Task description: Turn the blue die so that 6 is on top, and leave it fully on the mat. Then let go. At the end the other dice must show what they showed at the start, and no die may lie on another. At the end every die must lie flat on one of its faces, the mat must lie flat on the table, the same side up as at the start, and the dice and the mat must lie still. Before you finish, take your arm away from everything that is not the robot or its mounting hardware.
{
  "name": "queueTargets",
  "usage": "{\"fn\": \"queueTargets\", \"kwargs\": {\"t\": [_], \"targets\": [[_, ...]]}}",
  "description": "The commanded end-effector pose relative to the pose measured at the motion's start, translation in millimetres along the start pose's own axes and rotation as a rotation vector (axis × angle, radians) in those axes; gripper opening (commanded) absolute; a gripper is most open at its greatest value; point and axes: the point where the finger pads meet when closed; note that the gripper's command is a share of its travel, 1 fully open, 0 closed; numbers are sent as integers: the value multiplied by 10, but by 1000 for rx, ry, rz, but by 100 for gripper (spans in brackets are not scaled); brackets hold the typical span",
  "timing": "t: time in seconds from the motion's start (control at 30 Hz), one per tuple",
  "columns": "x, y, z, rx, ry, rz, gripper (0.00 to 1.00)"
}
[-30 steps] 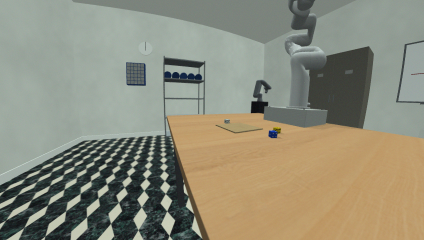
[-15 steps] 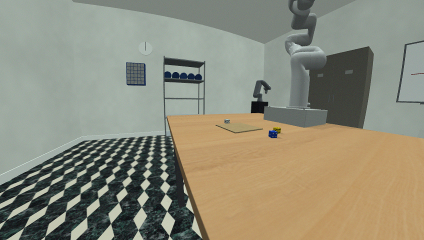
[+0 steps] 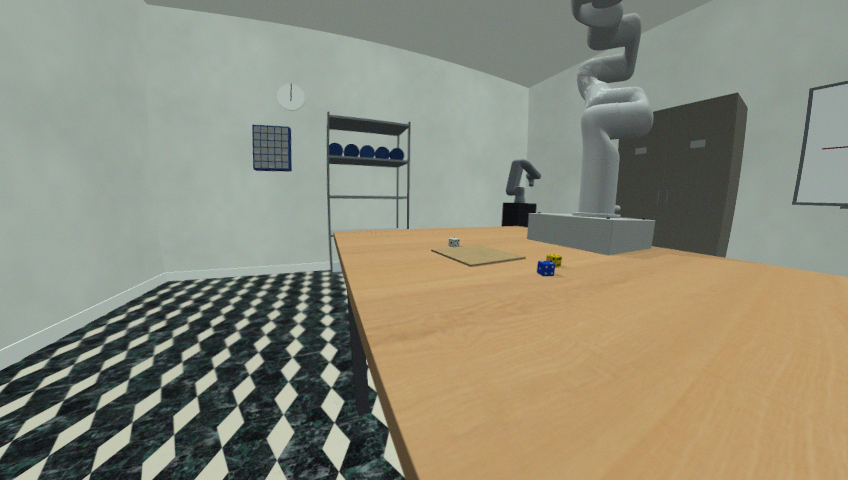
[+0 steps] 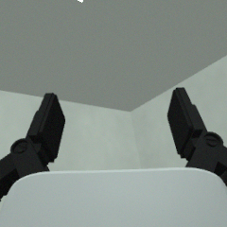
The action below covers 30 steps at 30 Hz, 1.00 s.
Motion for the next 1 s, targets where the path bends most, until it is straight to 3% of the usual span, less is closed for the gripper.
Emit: {"fn": "queueTargets", "kwargs": {"t": [0.0,0.03,0.07,0.13,0.17,0.23,0.3,0.4,0.43,0.5,0.57,0.63,0.67,0.73,0.77,0.8,0.87,0.93,0.97], "targets": [[117,254,464,49,-138,66,100],[117,254,464,49,-138,66,100],[121,389,690,73,-200,103,100],[120,425,747,79,-216,113,100],[106,564,954,102,-272,153,100],[96,625,1040,112,-295,171,100],[49,823,1303,143,-365,230,100],[40,853,1339,147,-375,239,100],[-48,1095,1624,183,-449,315,100],[-54,1107,1637,185,-452,319,100],[-158,1328,1871,217,-512,392,100],[-188,1384,1926,225,-526,411,100],[-285,1554,2088,248,-566,470,100],[-364,1679,2200,266,-594,514,100],[-364,1679,2200,266,-594,514,100],[-483,1852,2345,289,-629,577,100],[-584,1986,2452,308,-654,628,100],[-584,1986,2452,308,-654,628,100],[-778,2221,2622,339,-694,720,100]]}}
Point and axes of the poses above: the point where the finger pads meet when closed, its own x axis out along the fingers, its own y axis across the jaws, z = x × y, and after that the axes turned 5 degrees about -x, right-handed
